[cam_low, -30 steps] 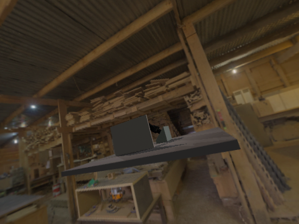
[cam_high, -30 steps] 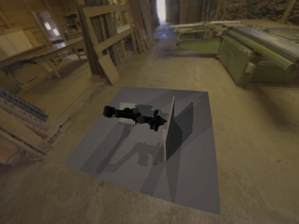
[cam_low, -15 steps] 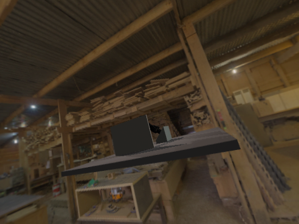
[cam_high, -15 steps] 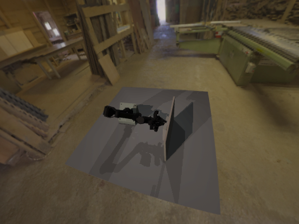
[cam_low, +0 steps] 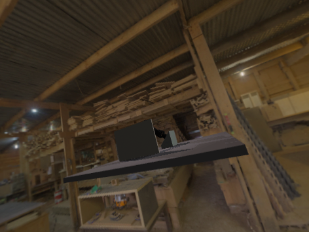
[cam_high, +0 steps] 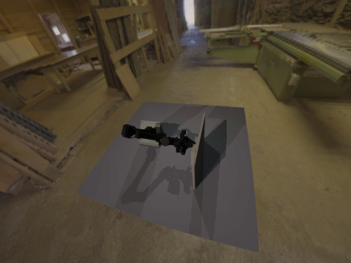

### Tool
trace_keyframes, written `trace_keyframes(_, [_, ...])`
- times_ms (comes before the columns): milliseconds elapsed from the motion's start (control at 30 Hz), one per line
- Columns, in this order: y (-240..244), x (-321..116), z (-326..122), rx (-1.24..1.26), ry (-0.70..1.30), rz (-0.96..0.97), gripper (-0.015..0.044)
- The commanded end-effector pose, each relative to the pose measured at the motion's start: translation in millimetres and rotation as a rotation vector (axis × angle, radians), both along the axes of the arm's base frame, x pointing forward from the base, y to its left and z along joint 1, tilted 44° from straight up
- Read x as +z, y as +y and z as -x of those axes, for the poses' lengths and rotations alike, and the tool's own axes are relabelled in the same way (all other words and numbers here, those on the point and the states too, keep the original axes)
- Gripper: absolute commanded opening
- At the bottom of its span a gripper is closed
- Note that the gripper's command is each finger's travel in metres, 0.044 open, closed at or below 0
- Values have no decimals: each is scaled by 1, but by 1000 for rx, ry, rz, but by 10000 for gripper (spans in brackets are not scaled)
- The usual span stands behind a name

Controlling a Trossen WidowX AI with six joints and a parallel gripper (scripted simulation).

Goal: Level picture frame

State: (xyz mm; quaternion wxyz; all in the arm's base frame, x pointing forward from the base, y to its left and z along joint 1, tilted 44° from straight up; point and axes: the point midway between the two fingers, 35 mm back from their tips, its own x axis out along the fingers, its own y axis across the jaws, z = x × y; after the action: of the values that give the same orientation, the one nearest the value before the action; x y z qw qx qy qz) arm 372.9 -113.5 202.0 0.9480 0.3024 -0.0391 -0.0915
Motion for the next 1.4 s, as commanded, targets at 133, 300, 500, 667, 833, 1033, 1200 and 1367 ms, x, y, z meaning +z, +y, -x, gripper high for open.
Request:
trace_keyframes(133, [0, 0, 0, -1, 0, 0, 0])
trace_keyframes(300, [0, 0, 0, 0, 0, -5, 0])
trace_keyframes(500, [0, 0, 0, 0, 0, -5, 0])
trace_keyframes(667, [-1, -1, 0, 2, -13, -72, 0])
trace_keyframes(833, [-1, -1, 0, 2, -18, -98, 0])
trace_keyframes(1033, [-2, -1, 0, 3, -23, -124, 0])
trace_keyframes(1200, [-2, -1, 0, 4, -28, -149, 0])
trace_keyframes(1367, [-2, -1, 0, 4, -34, -180, 0])
